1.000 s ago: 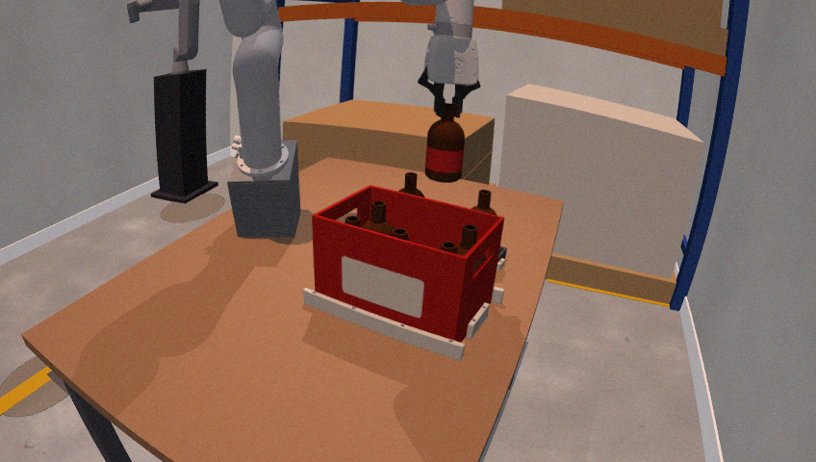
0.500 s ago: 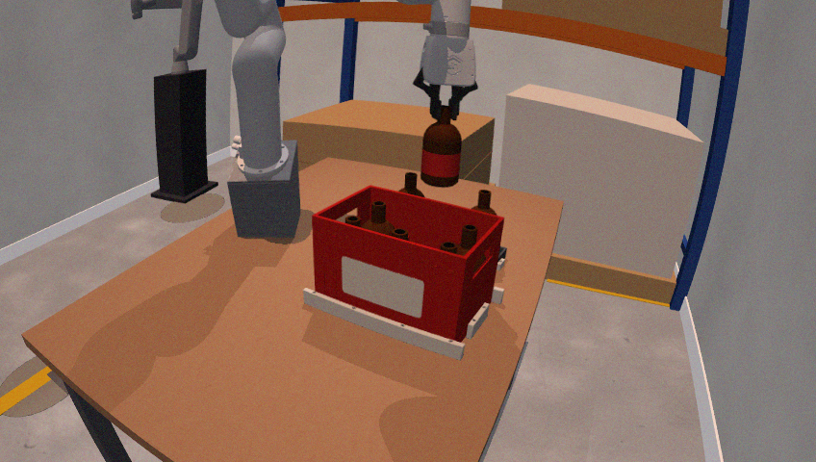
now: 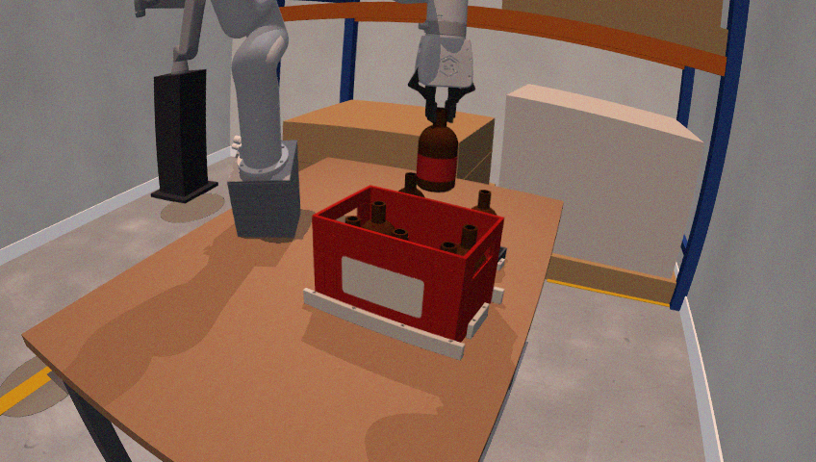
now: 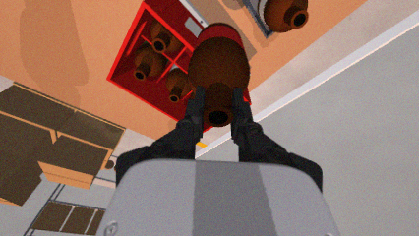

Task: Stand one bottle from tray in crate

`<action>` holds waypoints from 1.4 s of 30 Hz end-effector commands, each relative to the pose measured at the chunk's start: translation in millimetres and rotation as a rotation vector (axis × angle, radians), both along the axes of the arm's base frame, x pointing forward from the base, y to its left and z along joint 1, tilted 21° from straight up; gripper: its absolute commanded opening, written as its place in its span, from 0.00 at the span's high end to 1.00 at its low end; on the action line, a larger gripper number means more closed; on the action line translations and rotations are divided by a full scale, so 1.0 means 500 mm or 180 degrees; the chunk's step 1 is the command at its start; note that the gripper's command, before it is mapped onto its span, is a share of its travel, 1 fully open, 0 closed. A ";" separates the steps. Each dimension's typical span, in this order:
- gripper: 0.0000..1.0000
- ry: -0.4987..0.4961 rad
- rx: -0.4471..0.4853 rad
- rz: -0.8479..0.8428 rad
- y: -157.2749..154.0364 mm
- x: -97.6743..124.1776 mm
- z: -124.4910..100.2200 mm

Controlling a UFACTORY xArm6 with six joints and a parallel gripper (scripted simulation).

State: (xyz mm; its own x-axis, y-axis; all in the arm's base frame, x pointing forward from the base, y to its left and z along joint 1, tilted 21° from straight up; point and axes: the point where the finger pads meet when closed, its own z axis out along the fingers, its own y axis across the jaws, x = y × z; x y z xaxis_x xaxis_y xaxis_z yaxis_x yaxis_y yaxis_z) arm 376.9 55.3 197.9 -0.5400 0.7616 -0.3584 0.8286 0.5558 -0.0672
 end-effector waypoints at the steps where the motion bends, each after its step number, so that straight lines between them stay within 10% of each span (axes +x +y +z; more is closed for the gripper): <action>1: 1.00 -0.0012 0.0006 0.0003 -0.016 0.002 0.009; 42: 1.00 -0.0012 0.0006 0.0003 -0.134 0.002 0.051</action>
State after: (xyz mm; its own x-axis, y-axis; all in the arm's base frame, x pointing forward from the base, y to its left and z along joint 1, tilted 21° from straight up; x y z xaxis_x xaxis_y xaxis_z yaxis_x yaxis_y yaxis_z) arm 377.0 -10.2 221.3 -0.5401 0.7619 -0.3576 0.8285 0.5559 -0.0668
